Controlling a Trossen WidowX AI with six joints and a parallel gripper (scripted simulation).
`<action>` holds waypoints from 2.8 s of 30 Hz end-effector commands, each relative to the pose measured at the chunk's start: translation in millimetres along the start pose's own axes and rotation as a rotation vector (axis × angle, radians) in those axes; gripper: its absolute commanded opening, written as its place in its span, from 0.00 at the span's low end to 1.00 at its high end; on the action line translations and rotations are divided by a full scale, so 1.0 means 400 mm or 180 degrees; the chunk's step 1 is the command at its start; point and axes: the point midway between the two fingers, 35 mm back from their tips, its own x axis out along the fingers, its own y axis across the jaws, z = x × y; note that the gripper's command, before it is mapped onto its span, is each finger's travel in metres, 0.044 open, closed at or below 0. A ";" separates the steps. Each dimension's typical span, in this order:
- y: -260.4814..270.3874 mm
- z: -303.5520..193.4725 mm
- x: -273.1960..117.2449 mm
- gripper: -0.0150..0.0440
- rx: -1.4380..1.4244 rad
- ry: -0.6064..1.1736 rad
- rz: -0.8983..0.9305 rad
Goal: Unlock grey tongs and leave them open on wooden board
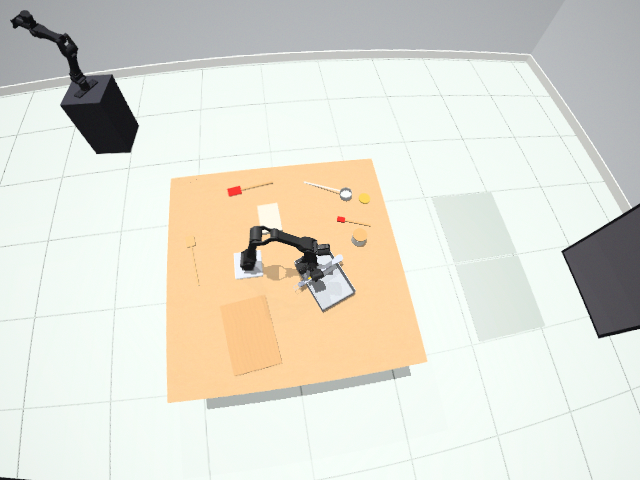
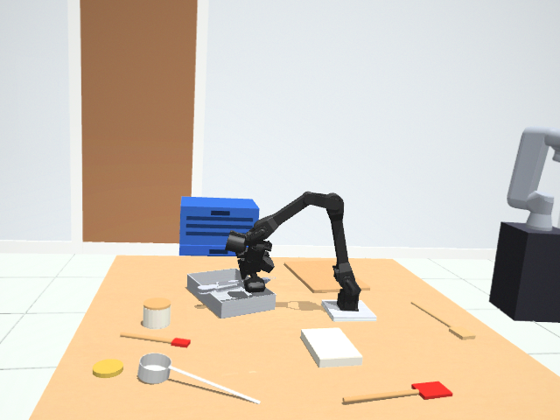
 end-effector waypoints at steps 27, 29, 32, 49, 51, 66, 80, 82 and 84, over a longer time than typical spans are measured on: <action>0.000 0.007 0.047 0.42 -0.0002 -0.0014 0.0002; 0.000 0.007 0.047 0.39 -0.0002 -0.0014 0.0002; 0.000 0.007 0.047 0.36 -0.0002 -0.0014 0.0002; 0.095 0.004 -0.112 0.00 -0.0021 -0.0019 -0.0017; 0.098 0.005 -0.118 0.00 -0.0022 -0.0020 -0.0018; 0.092 0.008 -0.109 0.00 -0.0266 -0.0045 -0.0420; 0.082 0.019 -0.118 0.00 -0.0826 0.0184 -0.1642; 0.082 0.019 -0.118 0.00 -0.0831 0.0190 -0.1656; 0.082 0.019 -0.118 0.00 -0.0831 0.0190 -0.1656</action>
